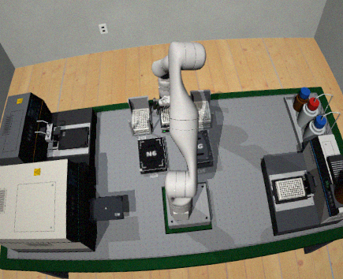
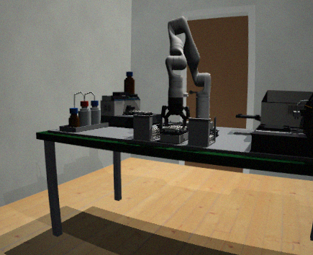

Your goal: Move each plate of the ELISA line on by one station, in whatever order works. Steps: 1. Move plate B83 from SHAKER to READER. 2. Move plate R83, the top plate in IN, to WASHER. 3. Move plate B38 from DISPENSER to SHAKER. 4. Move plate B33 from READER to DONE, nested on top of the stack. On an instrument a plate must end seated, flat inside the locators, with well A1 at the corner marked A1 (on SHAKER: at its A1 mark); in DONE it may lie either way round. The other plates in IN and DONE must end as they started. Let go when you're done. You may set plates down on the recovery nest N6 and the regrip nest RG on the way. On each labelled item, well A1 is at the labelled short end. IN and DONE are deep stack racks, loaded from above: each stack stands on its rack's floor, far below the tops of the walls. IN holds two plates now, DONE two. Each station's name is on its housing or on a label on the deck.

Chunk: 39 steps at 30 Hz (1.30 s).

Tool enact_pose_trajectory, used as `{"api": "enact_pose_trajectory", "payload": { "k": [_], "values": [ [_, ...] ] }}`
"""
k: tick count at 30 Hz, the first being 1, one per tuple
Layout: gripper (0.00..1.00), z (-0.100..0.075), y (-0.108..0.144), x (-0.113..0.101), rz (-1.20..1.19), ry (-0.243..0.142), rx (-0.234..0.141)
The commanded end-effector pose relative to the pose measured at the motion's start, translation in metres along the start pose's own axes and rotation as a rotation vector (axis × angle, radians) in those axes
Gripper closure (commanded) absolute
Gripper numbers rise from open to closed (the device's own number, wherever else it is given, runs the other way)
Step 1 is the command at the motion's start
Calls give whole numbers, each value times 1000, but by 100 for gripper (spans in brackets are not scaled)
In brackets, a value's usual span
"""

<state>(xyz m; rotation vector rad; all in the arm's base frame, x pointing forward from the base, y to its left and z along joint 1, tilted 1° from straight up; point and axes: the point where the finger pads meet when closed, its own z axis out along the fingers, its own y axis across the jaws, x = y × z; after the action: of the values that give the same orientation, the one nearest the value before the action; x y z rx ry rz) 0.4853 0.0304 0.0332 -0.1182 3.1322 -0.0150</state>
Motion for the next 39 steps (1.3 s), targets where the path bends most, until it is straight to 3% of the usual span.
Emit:
{"api": "enact_pose_trajectory", "payload": {
  "k": [1,38,39],
  "values": [
    [0,0,0,-1,0,-2,0],
    [0,7,0,-1,0,-2,0],
    [6,7,0,-1,0,-2,0]
  ]
}}
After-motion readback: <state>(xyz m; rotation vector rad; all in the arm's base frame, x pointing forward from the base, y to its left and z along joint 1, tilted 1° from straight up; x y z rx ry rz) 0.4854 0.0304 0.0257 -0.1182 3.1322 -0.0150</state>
